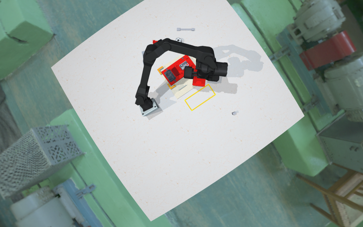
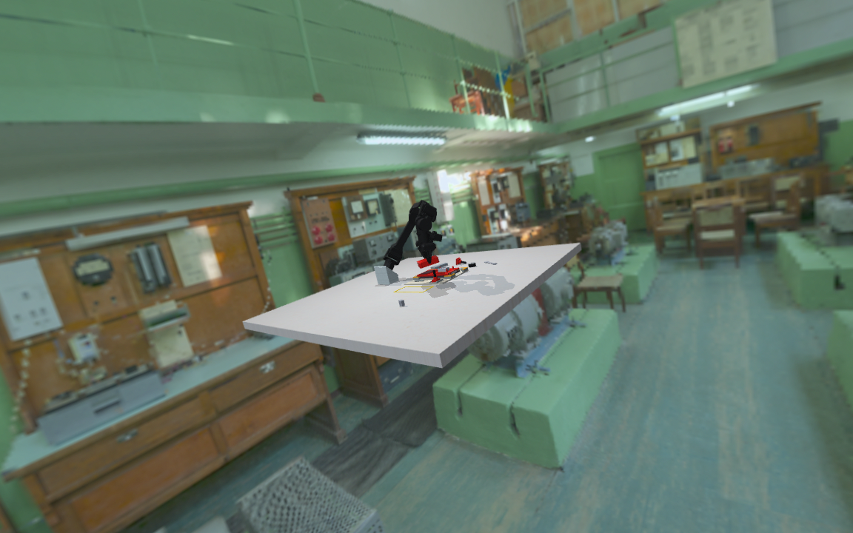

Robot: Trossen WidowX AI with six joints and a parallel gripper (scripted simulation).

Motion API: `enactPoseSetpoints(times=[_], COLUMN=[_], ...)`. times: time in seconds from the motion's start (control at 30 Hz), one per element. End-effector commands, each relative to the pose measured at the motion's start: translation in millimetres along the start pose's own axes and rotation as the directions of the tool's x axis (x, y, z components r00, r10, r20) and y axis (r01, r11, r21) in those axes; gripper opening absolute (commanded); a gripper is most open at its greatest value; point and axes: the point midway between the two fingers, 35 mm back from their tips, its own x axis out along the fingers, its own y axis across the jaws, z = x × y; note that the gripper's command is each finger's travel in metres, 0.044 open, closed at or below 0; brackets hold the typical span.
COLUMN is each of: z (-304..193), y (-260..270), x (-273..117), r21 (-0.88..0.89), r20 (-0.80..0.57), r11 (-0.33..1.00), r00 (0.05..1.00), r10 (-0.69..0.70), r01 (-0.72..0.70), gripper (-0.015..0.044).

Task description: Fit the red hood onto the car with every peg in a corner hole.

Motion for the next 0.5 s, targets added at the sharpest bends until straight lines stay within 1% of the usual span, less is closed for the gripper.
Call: enactPoseSetpoints(times=[0.0,0.47], z=[8.7,42.8], y=[6.6,35.9], x=[-2.1,-2.7], r21=[0.069,0.362], r20=[0.001,-0.017], r11=[0.998,0.932], r00=[1.000,1.000], r10=[0.002,0.027], r01=[-0.002,-0.019], gripper=[0.0000,0.0000])
